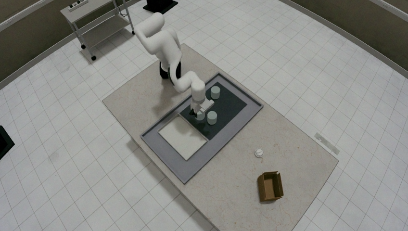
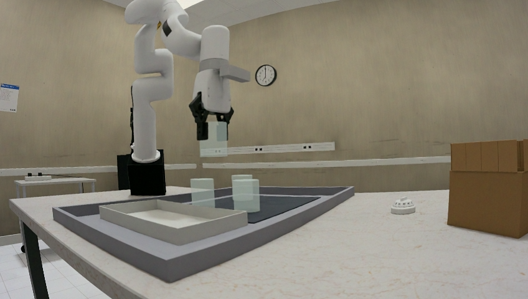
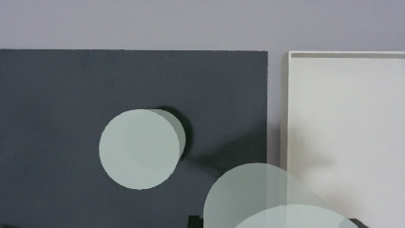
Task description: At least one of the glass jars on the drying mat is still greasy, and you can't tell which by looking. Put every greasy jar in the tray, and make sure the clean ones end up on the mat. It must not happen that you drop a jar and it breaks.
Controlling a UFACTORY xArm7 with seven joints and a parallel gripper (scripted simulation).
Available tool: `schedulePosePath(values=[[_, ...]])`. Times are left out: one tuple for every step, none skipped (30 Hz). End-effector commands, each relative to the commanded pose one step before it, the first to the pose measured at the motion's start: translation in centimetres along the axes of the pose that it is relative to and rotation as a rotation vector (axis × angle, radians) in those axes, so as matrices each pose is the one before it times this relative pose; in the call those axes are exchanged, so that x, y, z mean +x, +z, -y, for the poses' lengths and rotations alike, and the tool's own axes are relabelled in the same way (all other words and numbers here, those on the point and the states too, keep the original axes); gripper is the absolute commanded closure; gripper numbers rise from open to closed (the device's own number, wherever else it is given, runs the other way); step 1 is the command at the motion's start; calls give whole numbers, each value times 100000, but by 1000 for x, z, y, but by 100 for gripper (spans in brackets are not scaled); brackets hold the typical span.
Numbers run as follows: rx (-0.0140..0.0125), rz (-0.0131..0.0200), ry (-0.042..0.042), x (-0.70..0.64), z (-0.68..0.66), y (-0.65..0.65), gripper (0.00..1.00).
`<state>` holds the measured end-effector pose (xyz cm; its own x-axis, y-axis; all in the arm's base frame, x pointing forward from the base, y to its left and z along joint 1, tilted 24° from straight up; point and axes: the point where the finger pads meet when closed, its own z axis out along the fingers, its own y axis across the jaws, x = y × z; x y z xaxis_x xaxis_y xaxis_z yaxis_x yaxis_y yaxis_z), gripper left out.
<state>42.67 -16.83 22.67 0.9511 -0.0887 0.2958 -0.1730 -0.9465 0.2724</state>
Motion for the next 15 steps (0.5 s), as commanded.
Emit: schedulePosePath(values=[[85, -403, -154, 7, -915, -134, 100], [0, 0, 0, -55, -327, 0, 100], [0, 0, 0, -55, -327, 0, 100], [0, 0, 0, -55, -327, 0, 100], [0, 0, 0, -55, -327, 0, 100], [0, 0, 0, -55, -327, 0, 100], [0, 0, 0, -55, -327, 0, 100], [0, 0, 0, -55, -327, 0, 100], [0, 0, 0, -55, -327, 0, 100], [0, 0, 0, -55, -327, 0, 100], [0, 0, 0, -55, -327, 0, 100], [0, 0, 0, -55, -327, 0, 100], [0, 0, 0, -55, -327, 0, 100], [0, 0, 0, -55, -327, 0, 100], [0, 0, 0, -55, -327, 0, 100]])
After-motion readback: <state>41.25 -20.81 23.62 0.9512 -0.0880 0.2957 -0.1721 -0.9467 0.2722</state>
